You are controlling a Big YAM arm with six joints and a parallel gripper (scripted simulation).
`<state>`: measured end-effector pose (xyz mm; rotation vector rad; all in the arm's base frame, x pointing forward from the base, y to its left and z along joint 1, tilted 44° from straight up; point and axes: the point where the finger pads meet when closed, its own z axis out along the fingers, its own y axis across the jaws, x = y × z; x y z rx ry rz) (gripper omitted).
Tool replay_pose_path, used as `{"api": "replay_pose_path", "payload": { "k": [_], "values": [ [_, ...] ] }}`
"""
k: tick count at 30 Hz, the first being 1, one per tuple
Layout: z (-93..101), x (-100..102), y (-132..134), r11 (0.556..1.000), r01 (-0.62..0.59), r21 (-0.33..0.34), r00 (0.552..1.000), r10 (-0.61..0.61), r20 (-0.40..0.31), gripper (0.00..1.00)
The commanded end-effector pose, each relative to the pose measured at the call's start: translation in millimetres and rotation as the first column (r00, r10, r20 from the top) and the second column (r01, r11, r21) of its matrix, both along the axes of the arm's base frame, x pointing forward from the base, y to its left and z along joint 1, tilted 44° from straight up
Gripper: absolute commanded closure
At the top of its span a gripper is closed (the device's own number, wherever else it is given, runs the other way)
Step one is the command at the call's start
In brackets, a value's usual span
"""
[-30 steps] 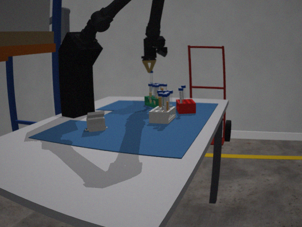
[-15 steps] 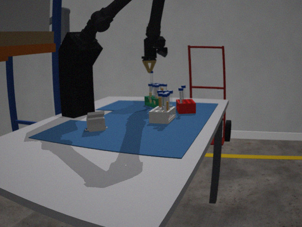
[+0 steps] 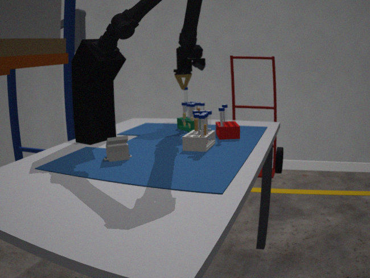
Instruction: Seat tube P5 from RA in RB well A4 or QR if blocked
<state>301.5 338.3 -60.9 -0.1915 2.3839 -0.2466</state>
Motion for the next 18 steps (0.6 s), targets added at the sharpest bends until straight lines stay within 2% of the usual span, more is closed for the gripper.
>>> {"api": "replay_pose_path", "payload": {
  "k": [1, 3, 8, 18],
  "values": [
    [0.1, 5.2, 3.6, 1.000, -0.003, 0.004, 1.000, 0.003, 0.007, 1.00],
    [7.3, 2.6, 9.7, 1.000, -0.013, 0.018, 1.000, 0.013, 0.014, 1.00],
    [-1.5, 6.3, 4.5, 1.000, -0.004, 0.005, 1.000, 0.004, 0.007, 1.00],
    [-4.4, 8.5, 3.4, 1.000, -0.003, 0.005, 1.000, 0.003, 0.006, 1.00]
  ]
}}
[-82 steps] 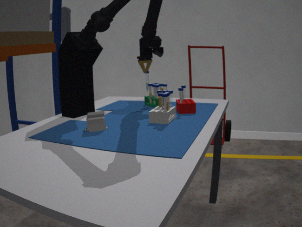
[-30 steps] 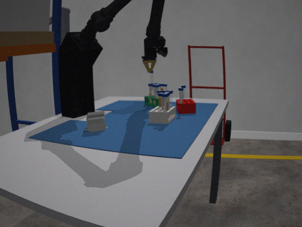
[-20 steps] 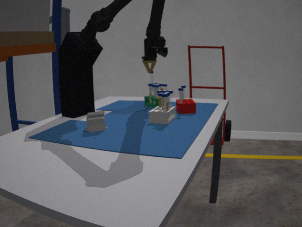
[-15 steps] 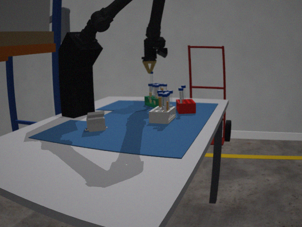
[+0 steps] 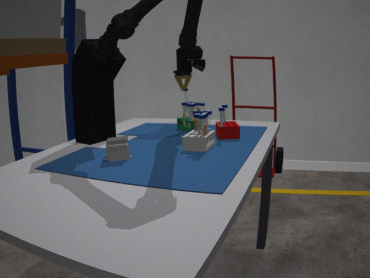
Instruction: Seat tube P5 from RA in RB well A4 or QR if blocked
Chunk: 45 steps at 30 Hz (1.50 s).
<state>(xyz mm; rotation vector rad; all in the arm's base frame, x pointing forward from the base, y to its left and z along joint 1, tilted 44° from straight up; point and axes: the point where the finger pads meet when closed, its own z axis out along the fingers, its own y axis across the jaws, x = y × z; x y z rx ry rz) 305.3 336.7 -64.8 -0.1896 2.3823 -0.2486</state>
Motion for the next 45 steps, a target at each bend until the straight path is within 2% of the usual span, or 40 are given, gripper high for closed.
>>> {"api": "replay_pose_path", "payload": {
  "k": [1, 2, 7, 11, 18, 19, 25, 35, 36, 42, 45],
  "values": [
    [-0.5, 4.7, 4.9, 1.000, -0.005, 0.006, 1.000, 0.005, 0.004, 1.00],
    [5.2, -0.2, 12.5, 1.000, -0.020, 0.016, 1.000, 0.020, 0.009, 1.00],
    [-2.0, 3.7, 7.6, 1.000, -0.012, 0.006, 1.000, 0.012, 0.003, 1.00],
    [1.6, 8.2, 7.7, 1.000, -0.005, 0.016, 1.000, 0.005, 0.009, 1.00],
    [-3.8, 7.1, 7.4, 1.000, -0.009, 0.008, 1.000, 0.009, 0.005, 1.00],
    [3.9, 9.6, 8.1, 1.000, -0.004, 0.021, 1.000, 0.004, 0.011, 1.00],
    [-5.7, 7.5, 7.6, 1.000, -0.012, 0.007, 1.000, 0.012, 0.004, 1.00],
    [-7.1, 10.0, 8.3, 1.000, -0.012, 0.009, 1.000, 0.012, 0.005, 1.00],
    [-2.9, 10.9, 5.7, 1.000, -0.006, 0.014, 1.000, 0.006, 0.008, 1.00],
    [-10.8, 8.4, 4.8, 1.000, -0.014, 0.003, 1.000, 0.014, 0.002, 1.00],
    [-7.2, 12.8, 3.3, 1.000, -0.006, 0.010, 1.000, 0.006, 0.006, 1.00]
  ]
}}
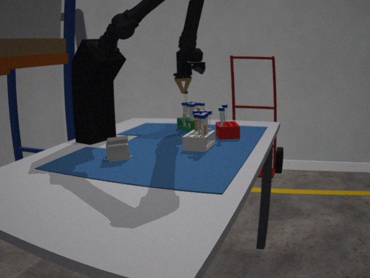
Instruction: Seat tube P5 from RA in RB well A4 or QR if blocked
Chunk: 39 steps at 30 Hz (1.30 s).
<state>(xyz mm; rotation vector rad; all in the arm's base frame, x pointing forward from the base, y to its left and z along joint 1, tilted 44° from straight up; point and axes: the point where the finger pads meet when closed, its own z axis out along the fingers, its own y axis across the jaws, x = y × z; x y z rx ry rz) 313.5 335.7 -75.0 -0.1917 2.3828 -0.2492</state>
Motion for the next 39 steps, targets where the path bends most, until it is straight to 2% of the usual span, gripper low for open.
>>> {"api": "replay_pose_path", "payload": {
  "k": [1, 4, 7, 8, 13, 18, 22, 24, 25, 30, 34, 39],
  "values": [
    [3.0, 5.5, 4.6, 1.000, -0.004, 0.013, 1.000, 0.004, 0.008, 1.00],
    [-2.6, 2.1, 3.9, 1.000, -0.011, 0.001, 1.000, 0.011, 0.001, 1.00],
    [-2.8, 2.4, 4.3, 1.000, -0.011, 0.003, 1.000, 0.011, 0.002, 1.00],
    [4.6, 5.4, 5.6, 1.000, -0.006, 0.015, 1.000, 0.006, 0.009, 1.00],
    [-3.5, 4.1, 5.1, 1.000, -0.012, 0.004, 1.000, 0.012, 0.003, 1.00],
    [0.2, 10.1, 5.8, 1.000, -0.004, 0.016, 1.000, 0.004, 0.010, 1.00],
    [-4.8, 7.4, 7.2, 1.000, -0.012, 0.008, 1.000, 0.012, 0.005, 1.00],
    [-4.8, 7.4, 7.2, 1.000, -0.012, 0.008, 1.000, 0.012, 0.005, 1.00],
    [1.0, 8.5, 5.7, 1.000, -0.007, 0.015, 1.000, 0.007, 0.009, 1.00],
    [-7.1, 8.1, 4.1, 1.000, -0.011, 0.004, 1.000, 0.010, 0.003, 1.00],
    [-3.6, 12.2, -2.9, 1.000, 0.001, 0.010, 1.000, -0.001, 0.007, 1.00],
    [-12.1, 5.4, -3.7, 1.000, -0.016, -0.004, 1.000, 0.016, -0.002, 1.00]
  ]
}}
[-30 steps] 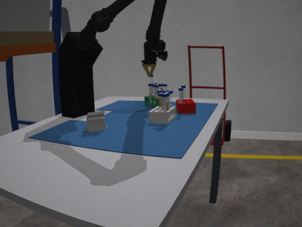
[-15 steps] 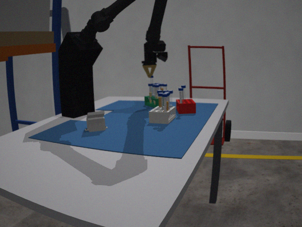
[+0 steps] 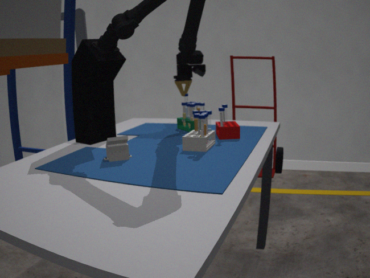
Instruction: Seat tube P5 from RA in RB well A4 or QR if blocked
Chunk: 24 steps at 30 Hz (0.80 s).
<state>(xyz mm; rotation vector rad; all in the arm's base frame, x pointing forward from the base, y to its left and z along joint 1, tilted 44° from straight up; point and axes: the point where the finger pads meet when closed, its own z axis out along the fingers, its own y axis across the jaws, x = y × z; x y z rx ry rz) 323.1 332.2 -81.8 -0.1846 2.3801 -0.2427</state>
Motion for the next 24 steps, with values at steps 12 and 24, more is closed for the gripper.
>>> {"api": "replay_pose_path", "payload": {
  "k": [12, 24],
  "values": [
    [-5.2, 3.9, -5.4, 1.000, -0.007, -0.005, 1.000, 0.007, -0.001, 1.00],
    [-10.7, 8.7, -6.3, 1.000, -0.005, -0.011, 1.000, 0.005, -0.004, 1.00]
  ]
}}
